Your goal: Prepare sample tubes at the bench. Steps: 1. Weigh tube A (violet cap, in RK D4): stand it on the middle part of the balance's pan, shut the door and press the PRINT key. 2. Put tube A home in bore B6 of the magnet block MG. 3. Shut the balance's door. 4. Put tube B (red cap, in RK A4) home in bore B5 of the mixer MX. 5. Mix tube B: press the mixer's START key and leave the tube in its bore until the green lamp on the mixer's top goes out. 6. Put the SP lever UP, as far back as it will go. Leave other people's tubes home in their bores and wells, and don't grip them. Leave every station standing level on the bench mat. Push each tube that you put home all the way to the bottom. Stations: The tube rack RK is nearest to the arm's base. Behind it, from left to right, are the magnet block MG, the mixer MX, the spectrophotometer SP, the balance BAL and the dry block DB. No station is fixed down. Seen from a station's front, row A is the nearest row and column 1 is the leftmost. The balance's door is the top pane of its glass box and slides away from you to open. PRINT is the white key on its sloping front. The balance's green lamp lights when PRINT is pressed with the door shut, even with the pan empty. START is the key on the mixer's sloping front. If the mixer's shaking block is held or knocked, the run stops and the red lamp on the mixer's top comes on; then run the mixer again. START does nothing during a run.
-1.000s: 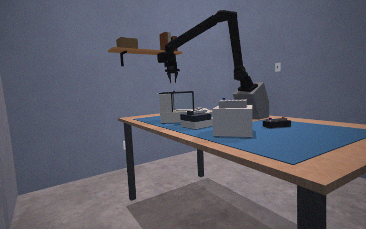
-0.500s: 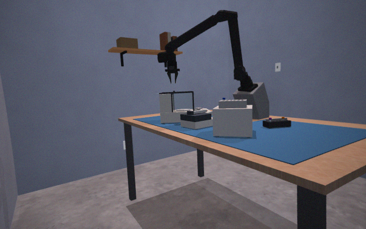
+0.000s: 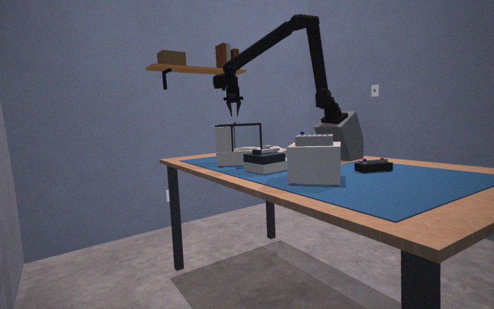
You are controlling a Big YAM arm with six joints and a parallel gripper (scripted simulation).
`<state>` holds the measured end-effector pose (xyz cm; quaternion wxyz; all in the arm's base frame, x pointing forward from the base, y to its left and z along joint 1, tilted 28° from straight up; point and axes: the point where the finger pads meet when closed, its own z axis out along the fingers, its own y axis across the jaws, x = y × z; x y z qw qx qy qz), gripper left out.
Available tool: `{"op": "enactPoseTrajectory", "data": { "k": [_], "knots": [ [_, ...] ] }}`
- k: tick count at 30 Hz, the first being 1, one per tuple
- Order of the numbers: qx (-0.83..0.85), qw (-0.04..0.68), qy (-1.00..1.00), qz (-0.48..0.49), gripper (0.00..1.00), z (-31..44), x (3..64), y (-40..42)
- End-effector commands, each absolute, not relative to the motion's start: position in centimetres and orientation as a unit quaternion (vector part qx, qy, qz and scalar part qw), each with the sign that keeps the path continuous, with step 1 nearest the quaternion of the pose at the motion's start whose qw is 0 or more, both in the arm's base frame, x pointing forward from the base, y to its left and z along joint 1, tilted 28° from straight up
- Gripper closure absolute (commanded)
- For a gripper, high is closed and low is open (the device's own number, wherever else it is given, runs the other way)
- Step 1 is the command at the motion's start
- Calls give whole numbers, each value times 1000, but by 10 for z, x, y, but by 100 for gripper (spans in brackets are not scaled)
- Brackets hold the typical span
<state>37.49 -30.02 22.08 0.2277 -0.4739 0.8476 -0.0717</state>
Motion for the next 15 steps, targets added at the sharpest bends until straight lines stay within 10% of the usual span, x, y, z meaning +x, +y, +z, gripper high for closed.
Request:
{"op": "enactPoseTrajectory", "data": {
  "k": [1,15],
  "knots": [
    [-472,231,847,-81,70,221,385,-300],
    [-472,231,847,-82,70,204,393,-297]
  ]
}}
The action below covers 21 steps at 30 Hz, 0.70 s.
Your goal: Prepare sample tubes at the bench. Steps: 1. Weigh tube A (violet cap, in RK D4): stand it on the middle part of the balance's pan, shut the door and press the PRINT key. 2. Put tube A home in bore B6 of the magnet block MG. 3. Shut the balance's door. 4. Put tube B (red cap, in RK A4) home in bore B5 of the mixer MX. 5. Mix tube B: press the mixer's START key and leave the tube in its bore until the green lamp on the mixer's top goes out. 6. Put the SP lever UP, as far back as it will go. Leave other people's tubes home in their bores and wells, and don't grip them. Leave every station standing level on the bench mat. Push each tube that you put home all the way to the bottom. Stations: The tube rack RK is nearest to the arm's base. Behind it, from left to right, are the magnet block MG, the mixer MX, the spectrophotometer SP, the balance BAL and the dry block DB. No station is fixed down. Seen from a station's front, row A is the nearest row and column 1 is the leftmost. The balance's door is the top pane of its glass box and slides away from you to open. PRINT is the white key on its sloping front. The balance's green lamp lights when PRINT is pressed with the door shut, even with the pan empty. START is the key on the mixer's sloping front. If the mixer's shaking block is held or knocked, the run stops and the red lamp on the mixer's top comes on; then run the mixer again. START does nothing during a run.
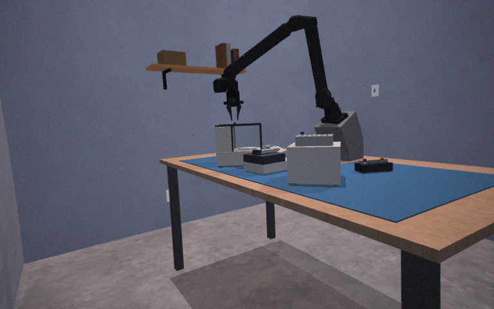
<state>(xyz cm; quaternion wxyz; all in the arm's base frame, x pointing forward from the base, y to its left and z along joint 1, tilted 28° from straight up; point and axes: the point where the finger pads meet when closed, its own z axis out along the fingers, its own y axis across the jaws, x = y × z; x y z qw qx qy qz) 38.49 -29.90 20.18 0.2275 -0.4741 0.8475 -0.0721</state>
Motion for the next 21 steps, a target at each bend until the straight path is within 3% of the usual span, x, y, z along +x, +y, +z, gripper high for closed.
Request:
{"op": "enactPoseTrajectory", "data": {
  "k": [1,21],
  "knots": [
    [-472,231,847,-81,70,202,394,-297],
    [-471,233,845,-92,70,200,401,-305]
  ]
}}
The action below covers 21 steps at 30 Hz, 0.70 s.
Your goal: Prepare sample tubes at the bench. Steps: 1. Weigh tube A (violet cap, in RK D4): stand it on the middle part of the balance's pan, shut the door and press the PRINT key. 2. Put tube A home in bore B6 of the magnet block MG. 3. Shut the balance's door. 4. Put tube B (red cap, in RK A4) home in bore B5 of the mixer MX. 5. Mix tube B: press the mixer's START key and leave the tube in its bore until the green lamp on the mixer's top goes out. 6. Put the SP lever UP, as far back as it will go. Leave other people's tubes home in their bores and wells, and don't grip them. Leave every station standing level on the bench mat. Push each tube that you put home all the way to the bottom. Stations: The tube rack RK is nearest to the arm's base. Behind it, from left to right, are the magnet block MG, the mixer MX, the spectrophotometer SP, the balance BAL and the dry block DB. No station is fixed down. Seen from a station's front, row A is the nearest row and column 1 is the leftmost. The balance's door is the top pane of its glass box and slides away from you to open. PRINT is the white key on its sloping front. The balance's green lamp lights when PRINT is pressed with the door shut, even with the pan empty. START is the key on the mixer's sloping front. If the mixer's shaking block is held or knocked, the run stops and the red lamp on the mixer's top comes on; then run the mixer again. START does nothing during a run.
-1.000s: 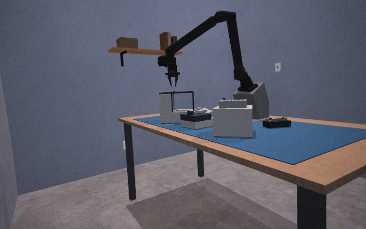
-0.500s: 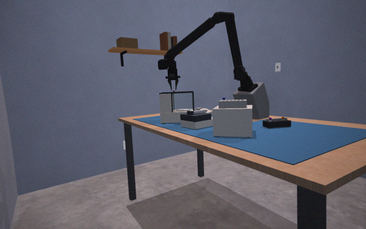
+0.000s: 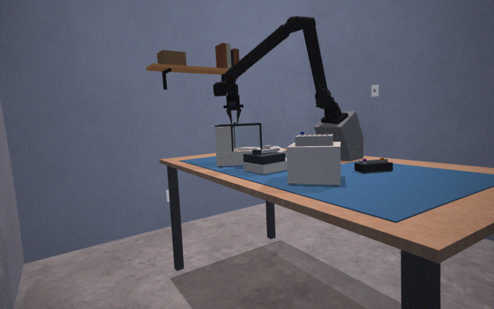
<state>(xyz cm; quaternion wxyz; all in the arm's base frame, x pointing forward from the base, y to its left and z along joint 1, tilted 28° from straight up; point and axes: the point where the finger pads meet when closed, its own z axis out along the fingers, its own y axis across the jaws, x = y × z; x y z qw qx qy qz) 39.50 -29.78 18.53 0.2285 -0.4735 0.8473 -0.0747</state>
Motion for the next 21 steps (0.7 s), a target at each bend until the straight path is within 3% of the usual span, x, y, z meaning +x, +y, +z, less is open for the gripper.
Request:
{"op": "enactPoseTrajectory", "data": {
  "k": [1,2,3,21],
  "knots": [
    [-471,233,845,-92,70,200,401,-305],
    [-471,233,845,-92,70,200,401,-305],
    [-471,233,845,-92,94,200,401,-305],
    [-469,235,846,-93,94,198,397,-297]
  ]
}}
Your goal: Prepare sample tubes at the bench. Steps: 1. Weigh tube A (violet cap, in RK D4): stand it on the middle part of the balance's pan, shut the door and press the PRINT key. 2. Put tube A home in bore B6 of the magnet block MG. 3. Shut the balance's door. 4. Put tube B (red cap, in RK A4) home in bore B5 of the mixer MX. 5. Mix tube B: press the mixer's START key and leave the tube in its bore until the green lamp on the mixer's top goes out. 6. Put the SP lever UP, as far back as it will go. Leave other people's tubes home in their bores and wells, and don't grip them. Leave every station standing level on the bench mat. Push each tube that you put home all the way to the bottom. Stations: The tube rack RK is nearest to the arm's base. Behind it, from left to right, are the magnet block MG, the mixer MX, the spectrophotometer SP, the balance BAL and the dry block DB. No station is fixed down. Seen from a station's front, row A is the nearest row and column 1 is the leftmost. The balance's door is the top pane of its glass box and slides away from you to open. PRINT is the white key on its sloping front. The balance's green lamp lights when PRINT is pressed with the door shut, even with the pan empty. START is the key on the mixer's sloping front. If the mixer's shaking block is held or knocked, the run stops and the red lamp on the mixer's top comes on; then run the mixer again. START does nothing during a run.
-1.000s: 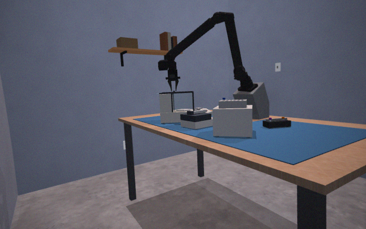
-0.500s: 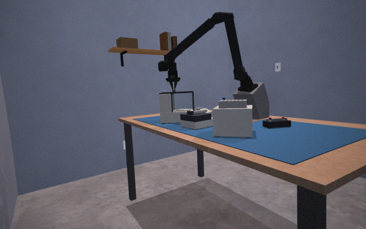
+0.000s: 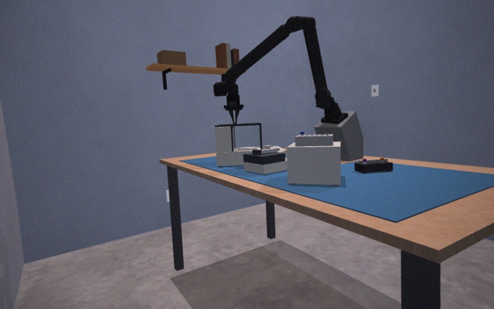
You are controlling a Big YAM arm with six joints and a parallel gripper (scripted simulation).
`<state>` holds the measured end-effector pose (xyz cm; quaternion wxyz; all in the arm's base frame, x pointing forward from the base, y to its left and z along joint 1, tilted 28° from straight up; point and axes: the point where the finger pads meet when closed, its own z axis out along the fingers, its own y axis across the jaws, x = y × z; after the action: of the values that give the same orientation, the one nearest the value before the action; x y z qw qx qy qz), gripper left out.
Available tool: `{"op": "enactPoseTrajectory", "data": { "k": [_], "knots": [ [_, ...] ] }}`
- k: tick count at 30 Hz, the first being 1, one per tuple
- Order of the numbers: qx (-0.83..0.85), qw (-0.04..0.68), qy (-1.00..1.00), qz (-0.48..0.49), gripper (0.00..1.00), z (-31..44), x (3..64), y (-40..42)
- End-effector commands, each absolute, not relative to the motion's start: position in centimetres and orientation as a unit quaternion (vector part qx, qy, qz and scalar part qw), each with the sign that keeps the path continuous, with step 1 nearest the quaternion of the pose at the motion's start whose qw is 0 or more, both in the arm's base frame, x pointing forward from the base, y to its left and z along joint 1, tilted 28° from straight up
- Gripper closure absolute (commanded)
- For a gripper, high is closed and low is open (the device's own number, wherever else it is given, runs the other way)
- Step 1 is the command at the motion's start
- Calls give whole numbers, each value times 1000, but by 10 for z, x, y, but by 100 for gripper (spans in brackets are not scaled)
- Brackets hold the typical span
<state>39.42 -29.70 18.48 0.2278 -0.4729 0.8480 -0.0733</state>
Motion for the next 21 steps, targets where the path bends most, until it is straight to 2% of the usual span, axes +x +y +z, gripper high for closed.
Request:
{"op": "enactPoseTrajectory", "data": {
  "k": [1,21],
  "knots": [
    [-469,235,846,-93,94,198,396,-297],
    [-468,234,847,-94,94,191,377,-292]
  ]
}}
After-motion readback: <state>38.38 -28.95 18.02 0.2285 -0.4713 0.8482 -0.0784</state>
